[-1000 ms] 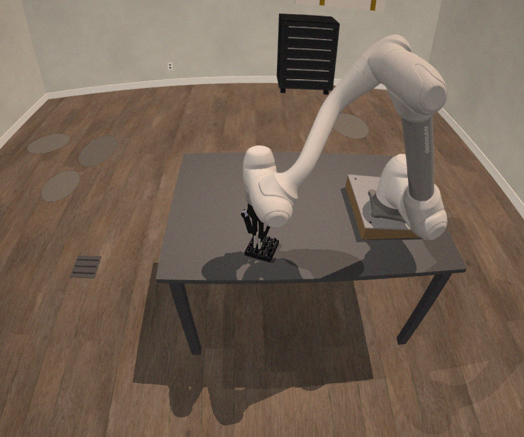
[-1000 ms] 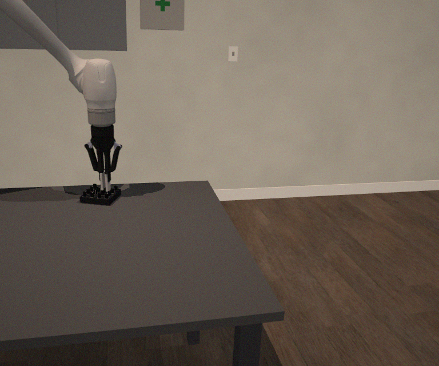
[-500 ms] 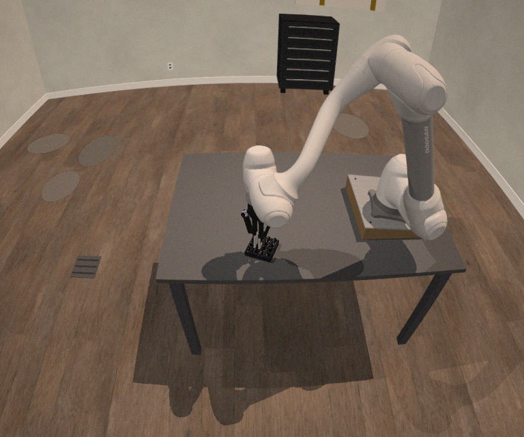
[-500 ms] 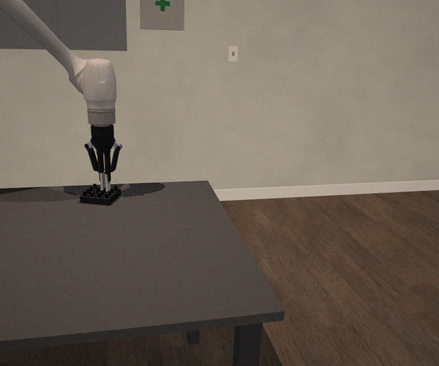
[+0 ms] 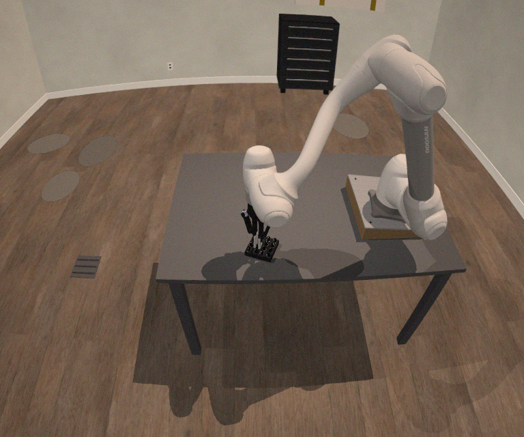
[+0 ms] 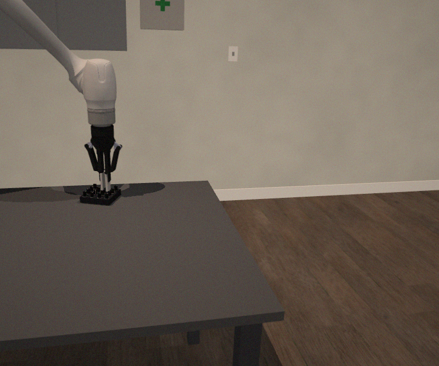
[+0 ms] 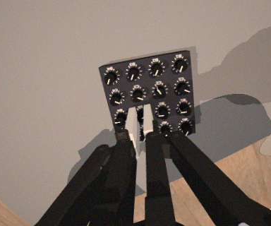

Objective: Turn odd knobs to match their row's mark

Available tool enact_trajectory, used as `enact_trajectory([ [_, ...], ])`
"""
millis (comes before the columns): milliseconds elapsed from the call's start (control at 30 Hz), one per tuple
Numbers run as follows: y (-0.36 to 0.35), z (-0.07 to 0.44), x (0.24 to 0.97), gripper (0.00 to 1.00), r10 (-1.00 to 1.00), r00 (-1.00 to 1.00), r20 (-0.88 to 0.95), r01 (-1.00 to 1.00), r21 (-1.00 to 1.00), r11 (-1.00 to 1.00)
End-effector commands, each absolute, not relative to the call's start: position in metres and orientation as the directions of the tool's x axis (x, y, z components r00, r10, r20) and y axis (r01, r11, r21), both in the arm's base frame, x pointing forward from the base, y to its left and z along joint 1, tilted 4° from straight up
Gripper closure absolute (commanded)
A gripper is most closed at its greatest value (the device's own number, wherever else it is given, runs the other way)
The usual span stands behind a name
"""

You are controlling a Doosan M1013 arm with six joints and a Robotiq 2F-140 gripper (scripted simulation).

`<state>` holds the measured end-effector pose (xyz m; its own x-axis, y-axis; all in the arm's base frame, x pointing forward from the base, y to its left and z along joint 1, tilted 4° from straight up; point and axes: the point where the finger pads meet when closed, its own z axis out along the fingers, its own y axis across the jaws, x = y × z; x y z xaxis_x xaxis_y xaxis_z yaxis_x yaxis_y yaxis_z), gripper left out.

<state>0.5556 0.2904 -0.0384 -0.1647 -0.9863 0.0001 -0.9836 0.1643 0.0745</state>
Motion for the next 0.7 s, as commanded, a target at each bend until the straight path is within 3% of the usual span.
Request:
enact_trajectory([
  [0,0.2904,-0.0383,0.5555,0.95,-0.986,-0.166,0.000,-0.983,0.075,0.165],
  [667,0.2904,-0.0383,0.5555,0.95,-0.966,-0.258,0.007,-0.963,0.074,0.258],
])
